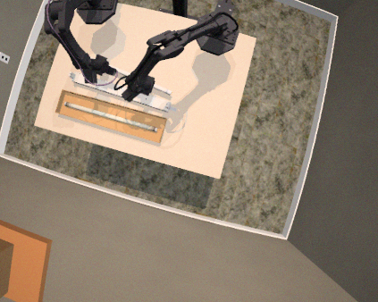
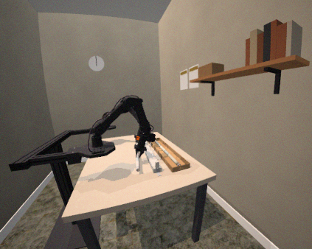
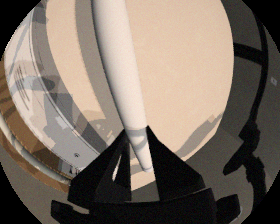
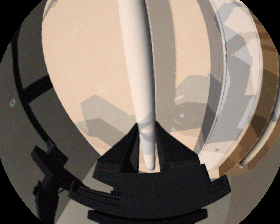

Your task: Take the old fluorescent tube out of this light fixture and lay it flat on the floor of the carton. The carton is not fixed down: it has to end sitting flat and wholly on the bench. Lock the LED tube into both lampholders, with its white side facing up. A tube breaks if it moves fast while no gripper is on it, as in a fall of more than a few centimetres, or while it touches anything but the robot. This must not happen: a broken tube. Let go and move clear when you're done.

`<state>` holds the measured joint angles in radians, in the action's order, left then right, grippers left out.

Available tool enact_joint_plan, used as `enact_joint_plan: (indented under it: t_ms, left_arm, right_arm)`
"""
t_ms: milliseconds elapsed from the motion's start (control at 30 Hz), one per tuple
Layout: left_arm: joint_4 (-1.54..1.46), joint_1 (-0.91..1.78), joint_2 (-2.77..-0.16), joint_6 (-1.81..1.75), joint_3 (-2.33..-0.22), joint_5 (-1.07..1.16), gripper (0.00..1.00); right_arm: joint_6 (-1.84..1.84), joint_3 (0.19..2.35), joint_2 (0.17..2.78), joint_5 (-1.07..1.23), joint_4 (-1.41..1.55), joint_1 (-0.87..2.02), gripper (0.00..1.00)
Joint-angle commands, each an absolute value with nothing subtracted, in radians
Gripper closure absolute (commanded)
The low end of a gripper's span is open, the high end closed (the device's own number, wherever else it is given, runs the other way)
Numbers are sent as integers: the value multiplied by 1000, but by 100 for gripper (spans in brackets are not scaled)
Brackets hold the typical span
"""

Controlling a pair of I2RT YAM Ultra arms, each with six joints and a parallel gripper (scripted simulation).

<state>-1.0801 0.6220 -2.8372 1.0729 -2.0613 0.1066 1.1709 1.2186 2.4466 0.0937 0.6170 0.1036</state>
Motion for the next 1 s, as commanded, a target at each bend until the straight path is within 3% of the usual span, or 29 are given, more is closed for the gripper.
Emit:
enact_joint_plan:
  t_ms: [0, 967]
  left_arm:
    - [-1067, 635, -2804, 1077, -2050, 123, 89]
    - [-918, 654, -2710, 1054, -1873, 72, 89]
  right_arm:
    - [1163, 1208, 2405, 107, 600, 105, 89]
    - [1137, 1103, 2351, 59, 482, 136, 89]
